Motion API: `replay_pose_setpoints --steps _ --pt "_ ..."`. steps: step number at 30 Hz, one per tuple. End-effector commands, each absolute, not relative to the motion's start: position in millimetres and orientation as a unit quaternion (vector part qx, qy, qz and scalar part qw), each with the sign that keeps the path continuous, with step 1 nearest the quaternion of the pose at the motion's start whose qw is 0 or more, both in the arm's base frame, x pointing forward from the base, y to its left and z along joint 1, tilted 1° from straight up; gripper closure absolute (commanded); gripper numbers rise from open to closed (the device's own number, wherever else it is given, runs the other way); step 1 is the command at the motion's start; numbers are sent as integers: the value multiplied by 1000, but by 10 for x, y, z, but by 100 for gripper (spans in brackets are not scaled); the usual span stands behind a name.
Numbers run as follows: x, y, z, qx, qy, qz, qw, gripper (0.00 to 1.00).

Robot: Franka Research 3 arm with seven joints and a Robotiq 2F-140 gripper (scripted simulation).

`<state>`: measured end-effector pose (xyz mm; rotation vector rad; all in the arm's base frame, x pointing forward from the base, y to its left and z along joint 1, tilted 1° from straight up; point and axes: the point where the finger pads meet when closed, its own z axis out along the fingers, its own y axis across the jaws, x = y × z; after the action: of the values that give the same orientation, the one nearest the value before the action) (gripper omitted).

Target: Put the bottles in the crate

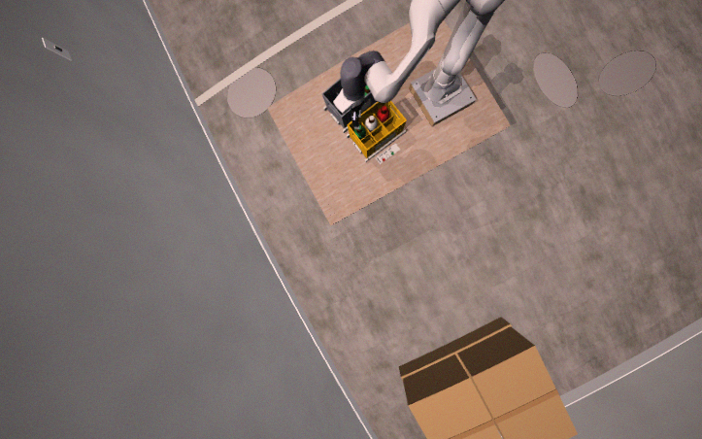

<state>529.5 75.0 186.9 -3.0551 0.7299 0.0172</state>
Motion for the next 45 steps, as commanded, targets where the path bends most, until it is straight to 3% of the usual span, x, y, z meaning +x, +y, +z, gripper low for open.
replay_pose_setpoints --steps 1,34,45 --pt "5294 739 1882 -973 232 6 0 62" --pt "5294 739 1882 -973 232 6 0 62" --pt "5039 1136 2035 -973 232 6 0 62"
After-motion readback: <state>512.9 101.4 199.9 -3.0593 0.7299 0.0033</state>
